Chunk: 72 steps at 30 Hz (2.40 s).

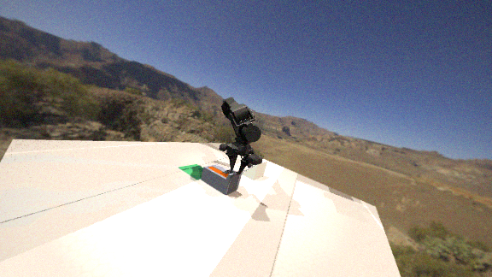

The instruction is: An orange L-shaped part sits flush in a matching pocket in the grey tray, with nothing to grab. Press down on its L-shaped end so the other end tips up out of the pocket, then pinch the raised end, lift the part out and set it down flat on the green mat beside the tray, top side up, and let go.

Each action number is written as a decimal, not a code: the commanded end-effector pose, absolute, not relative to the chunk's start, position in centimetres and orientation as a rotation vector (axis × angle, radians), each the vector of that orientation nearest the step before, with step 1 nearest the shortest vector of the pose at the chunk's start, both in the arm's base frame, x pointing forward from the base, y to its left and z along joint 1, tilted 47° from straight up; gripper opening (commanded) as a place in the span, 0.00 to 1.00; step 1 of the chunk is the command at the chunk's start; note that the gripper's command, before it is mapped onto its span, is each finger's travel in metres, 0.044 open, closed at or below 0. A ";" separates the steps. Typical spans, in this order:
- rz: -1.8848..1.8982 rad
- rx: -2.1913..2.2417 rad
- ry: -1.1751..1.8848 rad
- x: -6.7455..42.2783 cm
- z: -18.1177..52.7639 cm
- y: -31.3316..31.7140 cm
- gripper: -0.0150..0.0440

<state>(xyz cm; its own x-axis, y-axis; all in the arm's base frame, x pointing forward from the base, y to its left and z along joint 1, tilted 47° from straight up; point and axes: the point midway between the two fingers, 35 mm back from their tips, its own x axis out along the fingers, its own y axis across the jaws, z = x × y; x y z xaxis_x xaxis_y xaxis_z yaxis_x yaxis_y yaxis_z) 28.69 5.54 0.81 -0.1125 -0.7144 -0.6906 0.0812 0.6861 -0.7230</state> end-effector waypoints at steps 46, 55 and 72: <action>-0.731 -0.529 1.544 27.9 -2.7 1.6 0.56; -0.733 -0.535 1.545 28.0 -2.7 2.3 0.56; -0.733 -0.540 1.548 29.1 4.7 9.1 0.56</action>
